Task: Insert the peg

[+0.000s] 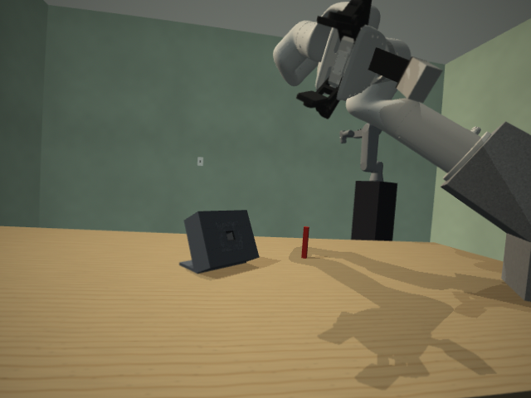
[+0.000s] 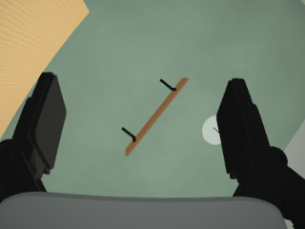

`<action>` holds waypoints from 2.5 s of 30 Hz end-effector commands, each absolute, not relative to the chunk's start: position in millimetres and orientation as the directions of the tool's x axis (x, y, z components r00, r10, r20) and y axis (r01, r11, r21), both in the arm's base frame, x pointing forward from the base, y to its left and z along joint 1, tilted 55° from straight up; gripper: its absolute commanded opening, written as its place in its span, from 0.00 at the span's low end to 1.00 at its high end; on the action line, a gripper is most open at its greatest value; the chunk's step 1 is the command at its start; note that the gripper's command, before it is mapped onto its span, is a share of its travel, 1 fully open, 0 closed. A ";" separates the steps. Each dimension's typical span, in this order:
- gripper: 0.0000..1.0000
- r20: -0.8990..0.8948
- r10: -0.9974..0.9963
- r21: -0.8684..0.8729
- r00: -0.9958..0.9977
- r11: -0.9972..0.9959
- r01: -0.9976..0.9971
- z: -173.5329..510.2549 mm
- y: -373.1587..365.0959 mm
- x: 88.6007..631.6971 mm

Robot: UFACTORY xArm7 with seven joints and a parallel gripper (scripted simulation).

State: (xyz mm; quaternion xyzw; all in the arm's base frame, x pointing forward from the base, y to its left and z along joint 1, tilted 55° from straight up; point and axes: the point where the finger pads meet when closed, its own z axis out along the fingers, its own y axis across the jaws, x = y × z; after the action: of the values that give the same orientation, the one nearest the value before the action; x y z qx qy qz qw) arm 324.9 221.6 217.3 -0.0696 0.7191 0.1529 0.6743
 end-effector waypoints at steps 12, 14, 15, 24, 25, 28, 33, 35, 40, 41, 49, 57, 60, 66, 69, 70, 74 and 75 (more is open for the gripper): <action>1.00 -0.986 0.057 0.072 -0.155 0.993 -0.094 208.9 144.1 360.0; 1.00 -0.984 0.052 0.062 -0.170 0.996 -0.058 207.5 130.0 363.8; 1.00 -0.984 0.052 0.062 -0.170 0.996 -0.058 207.5 130.0 363.8; 1.00 -0.971 0.044 0.025 -0.234 0.996 0.081 202.7 73.4 372.4; 1.00 -0.969 0.044 0.021 -0.242 0.995 0.098 202.2 66.4 372.7; 1.00 -0.963 0.047 0.007 -0.267 0.989 0.147 200.7 45.5 372.7; 1.00 -0.955 0.052 -0.006 -0.292 0.981 0.195 199.4 25.0 371.3; 1.00 -0.950 0.057 -0.014 -0.308 0.974 0.225 198.7 11.6 369.7; 1.00 -0.935 0.075 -0.035 -0.347 0.954 0.299 197.0 -20.9 363.0; 1.00 -0.932 0.079 -0.039 -0.355 0.949 0.313 196.8 -27.2 361.2; 1.00 -0.907 0.116 -0.065 -0.405 0.911 0.407 195.3 -69.0 345.4; 1.00 -0.879 0.163 -0.089 -0.448 0.867 0.490 194.7 -106.1 324.2; 1.00 -0.866 0.186 -0.099 -0.464 0.846 0.524 194.6 -120.4 313.7; 1.00 -0.844 0.227 -0.113 -0.486 0.810 0.575 194.8 -141.9 294.6; 1.00 -0.835 0.245 -0.118 -0.493 0.795 0.595 195.0 -149.7 286.5; 1.00 -0.830 0.254 -0.121 -0.497 0.788 0.604 195.1 -153.4 282.4; 1.00 -0.811 0.289 -0.130 -0.508 0.758 0.639 195.7 -166.4 266.2; 1.00 -0.809 0.294 -0.131 -0.509 0.754 0.643 195.7 -167.9 264.0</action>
State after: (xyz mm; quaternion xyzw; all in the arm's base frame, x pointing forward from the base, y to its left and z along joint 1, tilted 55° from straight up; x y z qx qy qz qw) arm 285.1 -158.1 192.4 0.2568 0.8343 -0.2017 0.4442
